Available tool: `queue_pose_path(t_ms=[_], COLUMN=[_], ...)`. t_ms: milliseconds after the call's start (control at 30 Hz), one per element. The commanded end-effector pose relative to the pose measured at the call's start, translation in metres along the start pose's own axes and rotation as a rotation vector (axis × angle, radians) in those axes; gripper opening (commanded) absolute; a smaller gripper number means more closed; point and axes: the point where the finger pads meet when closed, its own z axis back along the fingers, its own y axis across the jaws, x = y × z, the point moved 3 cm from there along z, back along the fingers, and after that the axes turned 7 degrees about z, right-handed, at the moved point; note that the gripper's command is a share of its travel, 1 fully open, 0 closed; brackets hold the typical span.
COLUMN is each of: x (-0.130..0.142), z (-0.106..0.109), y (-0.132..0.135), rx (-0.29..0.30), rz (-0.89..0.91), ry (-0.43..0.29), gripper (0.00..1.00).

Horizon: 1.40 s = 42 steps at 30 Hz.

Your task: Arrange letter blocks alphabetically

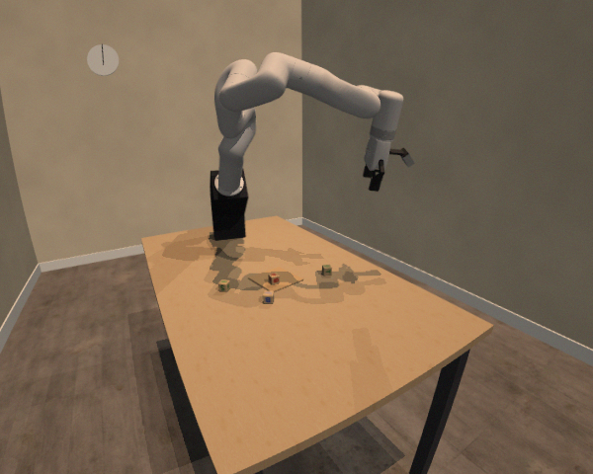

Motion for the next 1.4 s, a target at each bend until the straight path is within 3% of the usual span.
queue_pose_path(t_ms=[0,633,967,1367], x=[-0.001,-0.001,0.017,0.017], z=[0.002,0.001,-0.045,-0.045], y=[0.0,0.001,0.05,0.05], rx=[0.001,0.003,0.054,0.054], rz=[0.001,0.005,0.128,0.128], ry=[0.005,0.008,0.117,0.117], gripper=[1.0,1.0,1.0,1.0])
